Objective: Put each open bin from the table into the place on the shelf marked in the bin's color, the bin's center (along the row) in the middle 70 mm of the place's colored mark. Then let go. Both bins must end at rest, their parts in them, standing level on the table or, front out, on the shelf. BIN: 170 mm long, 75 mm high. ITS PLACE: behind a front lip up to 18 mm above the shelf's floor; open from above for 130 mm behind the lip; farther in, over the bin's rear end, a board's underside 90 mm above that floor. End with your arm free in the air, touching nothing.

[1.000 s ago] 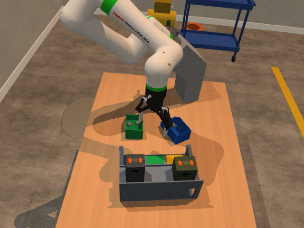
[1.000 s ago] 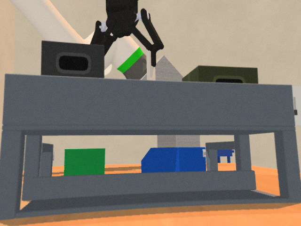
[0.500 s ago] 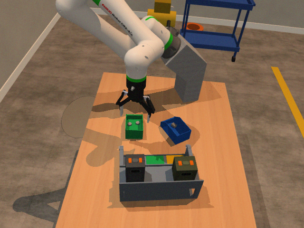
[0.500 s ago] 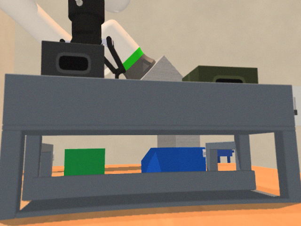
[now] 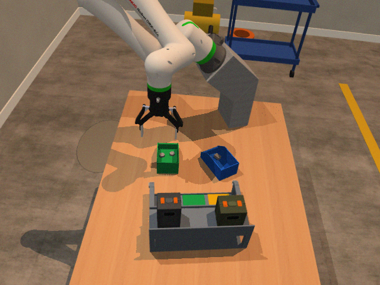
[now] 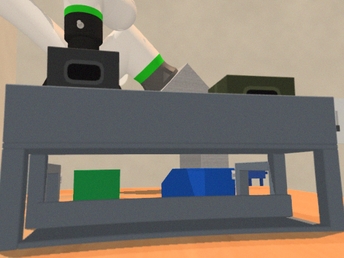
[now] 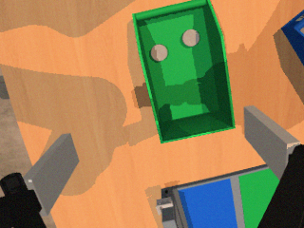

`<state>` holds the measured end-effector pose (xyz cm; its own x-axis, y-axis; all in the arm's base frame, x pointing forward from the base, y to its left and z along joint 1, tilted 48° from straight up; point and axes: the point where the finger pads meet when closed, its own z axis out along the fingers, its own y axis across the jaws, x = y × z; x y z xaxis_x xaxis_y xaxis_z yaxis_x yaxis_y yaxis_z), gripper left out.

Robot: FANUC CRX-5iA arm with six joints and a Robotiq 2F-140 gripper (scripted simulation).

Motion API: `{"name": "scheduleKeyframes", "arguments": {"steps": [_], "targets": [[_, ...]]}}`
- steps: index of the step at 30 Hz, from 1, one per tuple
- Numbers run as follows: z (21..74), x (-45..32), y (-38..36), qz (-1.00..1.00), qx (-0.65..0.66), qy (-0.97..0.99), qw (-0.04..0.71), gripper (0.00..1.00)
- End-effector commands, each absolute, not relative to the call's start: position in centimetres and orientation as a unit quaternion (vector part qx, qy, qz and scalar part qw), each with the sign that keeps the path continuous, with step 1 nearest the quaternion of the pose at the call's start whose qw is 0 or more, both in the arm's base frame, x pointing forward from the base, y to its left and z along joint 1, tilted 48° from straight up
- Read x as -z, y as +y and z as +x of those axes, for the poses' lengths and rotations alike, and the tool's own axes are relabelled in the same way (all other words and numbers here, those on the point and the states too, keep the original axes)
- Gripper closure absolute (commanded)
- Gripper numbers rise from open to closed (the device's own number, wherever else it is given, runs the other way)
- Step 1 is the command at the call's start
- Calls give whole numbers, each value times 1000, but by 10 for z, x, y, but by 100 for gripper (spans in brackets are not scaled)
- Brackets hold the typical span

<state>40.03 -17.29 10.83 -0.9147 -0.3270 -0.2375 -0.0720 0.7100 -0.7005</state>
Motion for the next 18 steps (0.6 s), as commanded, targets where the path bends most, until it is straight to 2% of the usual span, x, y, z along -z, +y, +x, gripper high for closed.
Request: {"name": "scheduleKeyframes", "arguments": {"steps": [1, 15, 16, 18], "targets": [[393, -109, -179, -124, 365, 907, 171, 0], [384, -108, -186, -138, 369, 904, 165, 0], [384, -108, -186, -138, 369, 904, 165, 100], [384, -108, -186, -138, 369, 904, 165, 100]]}}
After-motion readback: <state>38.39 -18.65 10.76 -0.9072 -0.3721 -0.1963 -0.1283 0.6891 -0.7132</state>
